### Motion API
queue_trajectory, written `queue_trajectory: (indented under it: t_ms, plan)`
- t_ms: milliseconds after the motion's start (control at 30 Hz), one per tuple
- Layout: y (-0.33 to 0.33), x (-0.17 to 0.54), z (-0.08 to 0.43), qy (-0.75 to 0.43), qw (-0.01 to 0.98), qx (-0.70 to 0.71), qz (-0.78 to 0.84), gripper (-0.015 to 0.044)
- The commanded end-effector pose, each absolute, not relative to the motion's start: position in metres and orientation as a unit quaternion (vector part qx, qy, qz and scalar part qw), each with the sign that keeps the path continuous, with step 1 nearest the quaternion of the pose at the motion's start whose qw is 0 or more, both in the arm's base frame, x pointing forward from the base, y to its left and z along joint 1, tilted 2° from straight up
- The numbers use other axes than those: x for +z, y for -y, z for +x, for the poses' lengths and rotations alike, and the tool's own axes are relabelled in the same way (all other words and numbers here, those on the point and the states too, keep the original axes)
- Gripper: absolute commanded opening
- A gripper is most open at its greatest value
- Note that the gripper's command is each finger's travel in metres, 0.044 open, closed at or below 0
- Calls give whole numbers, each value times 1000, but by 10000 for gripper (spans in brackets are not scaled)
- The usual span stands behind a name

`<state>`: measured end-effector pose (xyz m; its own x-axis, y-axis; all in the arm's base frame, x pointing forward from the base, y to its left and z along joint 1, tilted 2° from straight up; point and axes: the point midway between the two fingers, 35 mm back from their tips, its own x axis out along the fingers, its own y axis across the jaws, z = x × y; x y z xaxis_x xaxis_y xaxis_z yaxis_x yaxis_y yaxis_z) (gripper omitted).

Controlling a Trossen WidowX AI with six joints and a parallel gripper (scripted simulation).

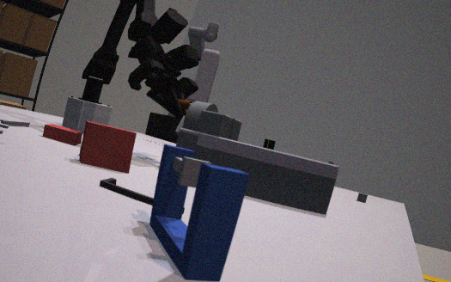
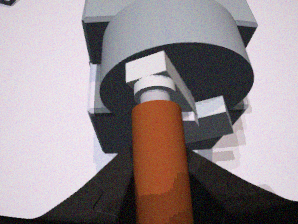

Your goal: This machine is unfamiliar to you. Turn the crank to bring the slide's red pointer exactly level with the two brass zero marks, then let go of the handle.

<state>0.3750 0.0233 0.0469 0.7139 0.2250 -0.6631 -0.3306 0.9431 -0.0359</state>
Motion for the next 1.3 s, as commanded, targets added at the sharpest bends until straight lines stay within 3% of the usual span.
queue_trajectory:
  t_ms: [0, 1267]
  plan:
    - [-31, 42, 373, -352, 919, 160, -74, 0]
    - [-35, 33, 372, -352, 919, 160, -74, 0]
